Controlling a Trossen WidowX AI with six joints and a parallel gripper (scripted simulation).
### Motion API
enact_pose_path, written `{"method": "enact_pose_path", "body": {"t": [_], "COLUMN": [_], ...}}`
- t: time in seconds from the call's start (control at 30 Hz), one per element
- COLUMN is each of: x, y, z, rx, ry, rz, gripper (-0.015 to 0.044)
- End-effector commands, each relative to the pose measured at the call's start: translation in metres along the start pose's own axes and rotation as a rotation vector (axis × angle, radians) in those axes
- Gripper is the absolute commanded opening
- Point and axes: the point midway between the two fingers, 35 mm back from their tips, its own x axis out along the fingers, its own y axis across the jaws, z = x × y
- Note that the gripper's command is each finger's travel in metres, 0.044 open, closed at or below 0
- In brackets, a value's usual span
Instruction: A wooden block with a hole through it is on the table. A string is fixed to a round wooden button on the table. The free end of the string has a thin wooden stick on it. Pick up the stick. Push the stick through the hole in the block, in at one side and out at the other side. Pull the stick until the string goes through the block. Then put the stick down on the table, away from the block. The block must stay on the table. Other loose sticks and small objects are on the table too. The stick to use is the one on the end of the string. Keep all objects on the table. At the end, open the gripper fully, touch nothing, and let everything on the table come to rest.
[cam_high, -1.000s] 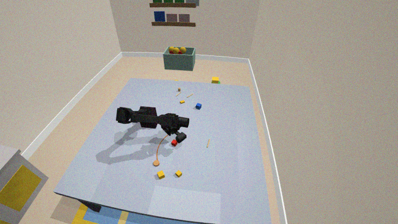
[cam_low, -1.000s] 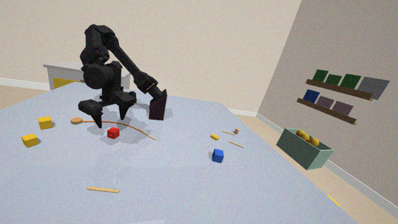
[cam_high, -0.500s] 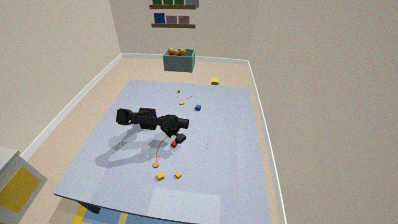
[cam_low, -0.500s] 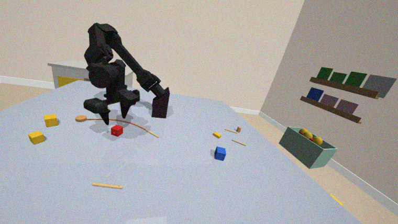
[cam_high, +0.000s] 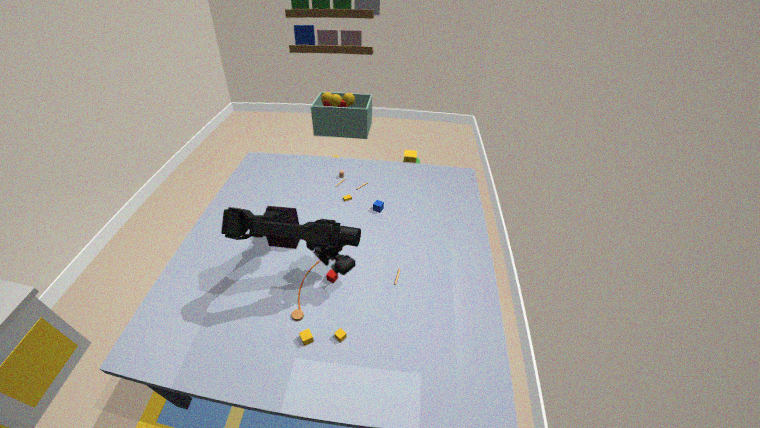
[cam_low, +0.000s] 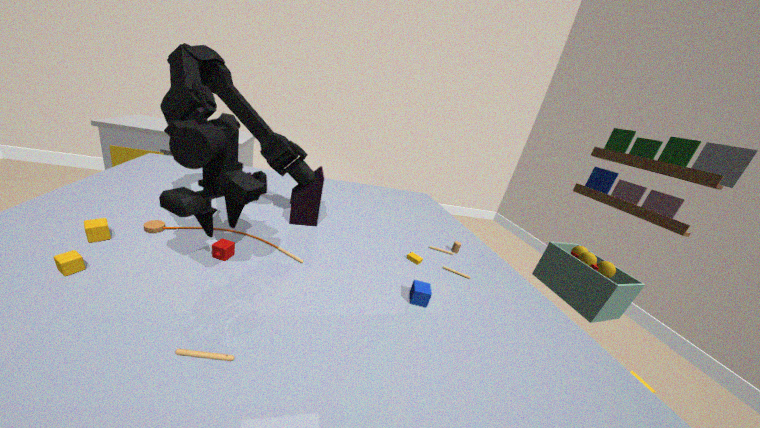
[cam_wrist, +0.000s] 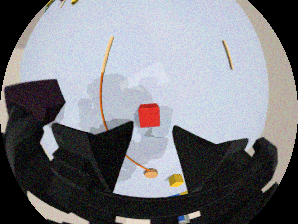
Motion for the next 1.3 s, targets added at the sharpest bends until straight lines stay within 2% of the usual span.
{"method": "enact_pose_path", "body": {"t": [0.0,0.2,0.23,0.9,1.2,1.27], "x": [0.0000,0.0000,0.0000,0.0000,0.0000,0.0000], "y": [0.0000,0.0000,0.0000,0.0000,0.0000,0.0000], "z": [0.0000,0.0000,0.0000,0.0000,0.0000,0.0000], "rx": [0.000,0.000,0.000,0.000,0.000,0.000], "ry": [0.000,0.000,0.000,0.000,0.000,0.000], "rz": [0.000,0.000,0.000,0.000,0.000,0.000], "gripper": [0.0165,0.0008,0.0000,0.0000,0.0236,0.0244]}}
